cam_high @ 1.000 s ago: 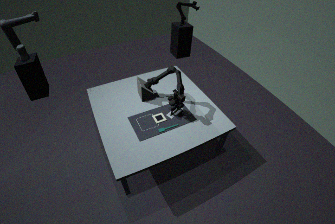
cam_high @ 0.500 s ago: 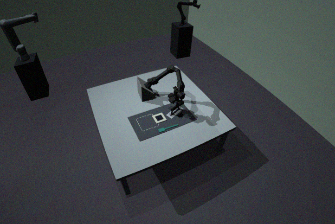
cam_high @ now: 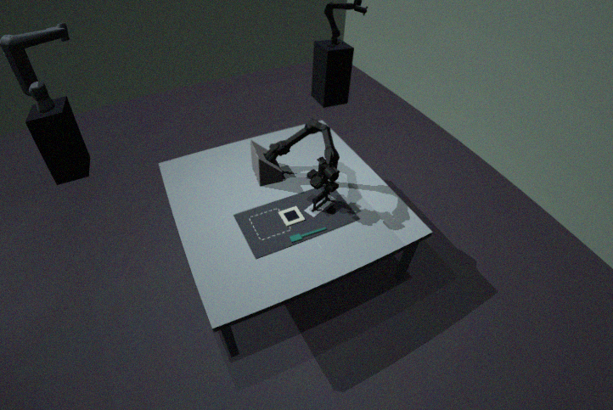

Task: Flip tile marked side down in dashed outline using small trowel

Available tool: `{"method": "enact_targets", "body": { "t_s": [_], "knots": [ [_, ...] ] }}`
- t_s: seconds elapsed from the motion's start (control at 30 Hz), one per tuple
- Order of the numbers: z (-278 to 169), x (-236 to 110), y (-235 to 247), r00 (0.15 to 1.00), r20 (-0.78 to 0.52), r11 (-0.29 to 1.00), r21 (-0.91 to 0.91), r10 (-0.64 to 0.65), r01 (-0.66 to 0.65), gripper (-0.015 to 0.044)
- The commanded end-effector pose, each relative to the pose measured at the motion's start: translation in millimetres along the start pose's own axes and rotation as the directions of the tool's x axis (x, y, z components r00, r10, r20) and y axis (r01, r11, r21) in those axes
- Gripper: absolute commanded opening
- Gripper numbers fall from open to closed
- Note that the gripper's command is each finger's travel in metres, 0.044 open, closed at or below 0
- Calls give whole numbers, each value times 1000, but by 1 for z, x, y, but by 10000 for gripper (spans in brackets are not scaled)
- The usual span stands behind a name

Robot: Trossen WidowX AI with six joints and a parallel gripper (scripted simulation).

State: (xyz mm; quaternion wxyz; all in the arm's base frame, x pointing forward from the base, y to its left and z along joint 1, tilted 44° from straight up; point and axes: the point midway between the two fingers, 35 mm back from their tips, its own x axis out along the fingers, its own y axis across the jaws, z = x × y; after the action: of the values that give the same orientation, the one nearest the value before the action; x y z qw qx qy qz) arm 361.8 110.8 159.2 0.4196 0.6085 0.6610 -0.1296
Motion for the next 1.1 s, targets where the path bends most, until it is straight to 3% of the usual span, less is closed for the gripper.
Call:
{"method": "enact_targets", "body": {
  "t_s": [0.0, 0.93, 1.07],
  "knots": [
    [0, 2, 1, 1000, -2, 1000, -17, 0, 0, 270],
    [-1, 44, 1, 1000, -4, 1000, -17, 1, -1, 270],
    [-1, 44, 1, 1000, -4, 1000, -17, 1, -1, 165]
  ]
}}
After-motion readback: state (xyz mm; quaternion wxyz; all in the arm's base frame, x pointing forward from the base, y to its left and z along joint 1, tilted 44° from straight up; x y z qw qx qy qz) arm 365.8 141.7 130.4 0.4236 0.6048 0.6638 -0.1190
